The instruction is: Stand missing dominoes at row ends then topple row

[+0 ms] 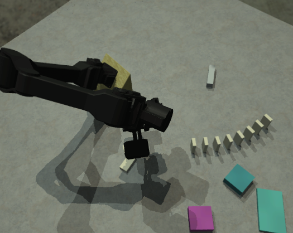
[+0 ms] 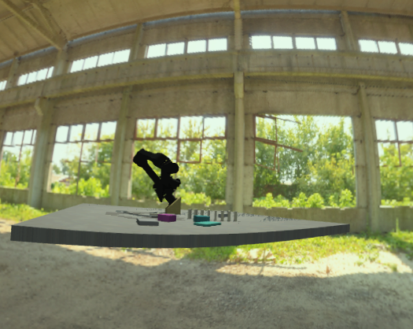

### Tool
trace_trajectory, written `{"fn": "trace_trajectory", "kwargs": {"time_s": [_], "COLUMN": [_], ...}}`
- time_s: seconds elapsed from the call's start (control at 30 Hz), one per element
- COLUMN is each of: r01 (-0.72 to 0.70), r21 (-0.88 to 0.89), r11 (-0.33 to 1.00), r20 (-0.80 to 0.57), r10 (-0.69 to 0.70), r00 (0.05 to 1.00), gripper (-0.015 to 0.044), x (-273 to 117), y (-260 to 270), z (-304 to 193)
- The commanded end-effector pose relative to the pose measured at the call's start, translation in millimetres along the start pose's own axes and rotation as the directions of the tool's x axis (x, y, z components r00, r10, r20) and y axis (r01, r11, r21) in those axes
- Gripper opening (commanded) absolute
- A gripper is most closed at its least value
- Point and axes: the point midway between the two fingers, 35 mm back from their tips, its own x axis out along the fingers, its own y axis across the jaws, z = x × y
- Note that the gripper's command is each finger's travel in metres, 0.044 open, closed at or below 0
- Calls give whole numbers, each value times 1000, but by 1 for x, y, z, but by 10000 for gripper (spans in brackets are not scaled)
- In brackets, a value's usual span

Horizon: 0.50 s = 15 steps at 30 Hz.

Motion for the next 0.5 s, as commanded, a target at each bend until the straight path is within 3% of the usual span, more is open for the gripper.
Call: {"fn": "trace_trajectory", "kwargs": {"time_s": [0.0, 0.23, 0.47], "r01": [22, 21, 23], "r21": [-127, -127, -126], "r11": [992, 992, 992], "r20": [-36, -35, -37], "r10": [-26, -26, -28], "r00": [999, 999, 999], "gripper": [440, 440, 440], "x": [-2, 3, 58], "y": [5, 5, 3], "z": [0, 1, -2]}}
